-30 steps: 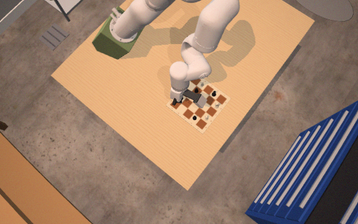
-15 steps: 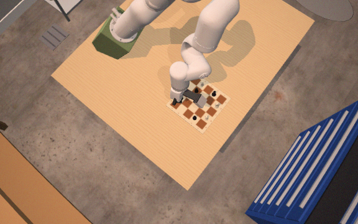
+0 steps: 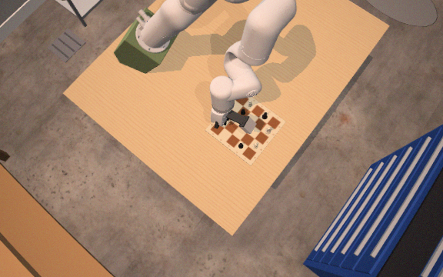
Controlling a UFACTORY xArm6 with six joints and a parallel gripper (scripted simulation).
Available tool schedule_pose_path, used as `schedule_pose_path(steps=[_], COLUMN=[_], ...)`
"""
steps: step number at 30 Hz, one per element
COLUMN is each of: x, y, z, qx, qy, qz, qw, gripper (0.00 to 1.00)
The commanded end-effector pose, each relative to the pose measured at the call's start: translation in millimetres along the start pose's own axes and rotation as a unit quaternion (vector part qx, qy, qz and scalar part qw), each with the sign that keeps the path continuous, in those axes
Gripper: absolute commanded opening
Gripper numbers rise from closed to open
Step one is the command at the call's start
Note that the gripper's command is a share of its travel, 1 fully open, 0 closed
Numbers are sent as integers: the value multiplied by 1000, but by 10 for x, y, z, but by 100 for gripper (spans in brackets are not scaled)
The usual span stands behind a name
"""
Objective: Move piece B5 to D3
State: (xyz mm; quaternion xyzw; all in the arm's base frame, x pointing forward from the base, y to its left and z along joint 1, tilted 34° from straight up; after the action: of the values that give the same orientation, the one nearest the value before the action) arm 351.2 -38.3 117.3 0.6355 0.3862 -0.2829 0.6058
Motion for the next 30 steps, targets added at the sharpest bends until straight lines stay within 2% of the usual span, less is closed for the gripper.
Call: schedule_pose_path(steps=[1, 22, 30], x=[-3, -5, -85], y=[5, 5, 5], z=[1, 1, 1], qx=[0, 0, 0], qy=[0, 0, 0], qz=[1, 1, 1], qw=[1000, 1000, 1000], gripper=[0, 0, 0])
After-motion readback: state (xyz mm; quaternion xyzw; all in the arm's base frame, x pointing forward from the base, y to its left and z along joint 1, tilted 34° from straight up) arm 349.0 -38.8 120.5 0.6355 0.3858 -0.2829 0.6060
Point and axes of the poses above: the point where the finger pads meet when closed, its own x axis out along the fingers, its own z axis across the jaws, y = z × x, the point moved 7 cm from there along -x, back along the fingers, and after that the axes turned 8 degrees about x, right-handed, at the moved point
